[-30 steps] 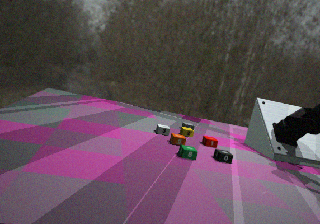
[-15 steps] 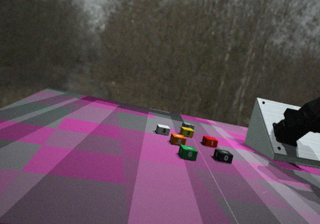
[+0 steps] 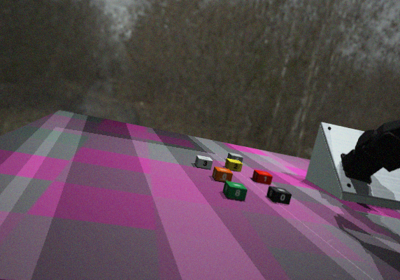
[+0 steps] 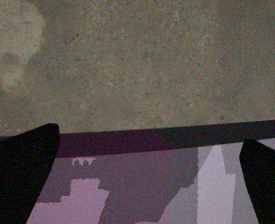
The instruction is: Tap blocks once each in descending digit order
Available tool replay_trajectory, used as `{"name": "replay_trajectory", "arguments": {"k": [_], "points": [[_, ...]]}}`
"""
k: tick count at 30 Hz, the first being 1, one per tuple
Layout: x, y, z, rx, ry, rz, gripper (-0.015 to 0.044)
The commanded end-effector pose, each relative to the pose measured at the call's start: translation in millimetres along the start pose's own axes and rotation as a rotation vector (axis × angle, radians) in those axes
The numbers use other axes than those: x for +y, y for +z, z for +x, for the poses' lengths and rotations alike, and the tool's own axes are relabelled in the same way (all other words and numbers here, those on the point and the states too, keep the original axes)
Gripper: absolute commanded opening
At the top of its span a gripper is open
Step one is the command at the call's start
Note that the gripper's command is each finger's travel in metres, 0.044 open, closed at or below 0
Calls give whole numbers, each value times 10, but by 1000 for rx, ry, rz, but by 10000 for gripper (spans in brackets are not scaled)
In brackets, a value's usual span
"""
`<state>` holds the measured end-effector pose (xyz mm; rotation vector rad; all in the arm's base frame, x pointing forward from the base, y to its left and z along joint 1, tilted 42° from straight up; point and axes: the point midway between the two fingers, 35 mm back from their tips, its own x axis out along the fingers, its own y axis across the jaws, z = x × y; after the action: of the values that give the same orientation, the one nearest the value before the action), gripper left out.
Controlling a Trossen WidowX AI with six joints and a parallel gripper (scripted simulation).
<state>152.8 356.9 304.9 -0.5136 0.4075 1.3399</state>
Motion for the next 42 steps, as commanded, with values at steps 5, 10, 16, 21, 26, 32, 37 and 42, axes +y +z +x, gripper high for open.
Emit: {"name": "replay_trajectory", "arguments": {"k": [5,10,16,21,26,32,37,42], "points": [[-849,-730,-26,219,-132,116,400],[-1381,-1394,-101,382,-171,237,400],[-1836,-2260,-217,532,-142,414,400],[-2055,-2987,-427,610,-96,587,400],[-2121,-3679,-697,640,-37,775,400],[-2015,-4422,-1048,606,41,1011,400],[-1803,-4948,-1331,520,101,1207,400],[-1554,-5440,-1832,435,42,1417,400]]}}
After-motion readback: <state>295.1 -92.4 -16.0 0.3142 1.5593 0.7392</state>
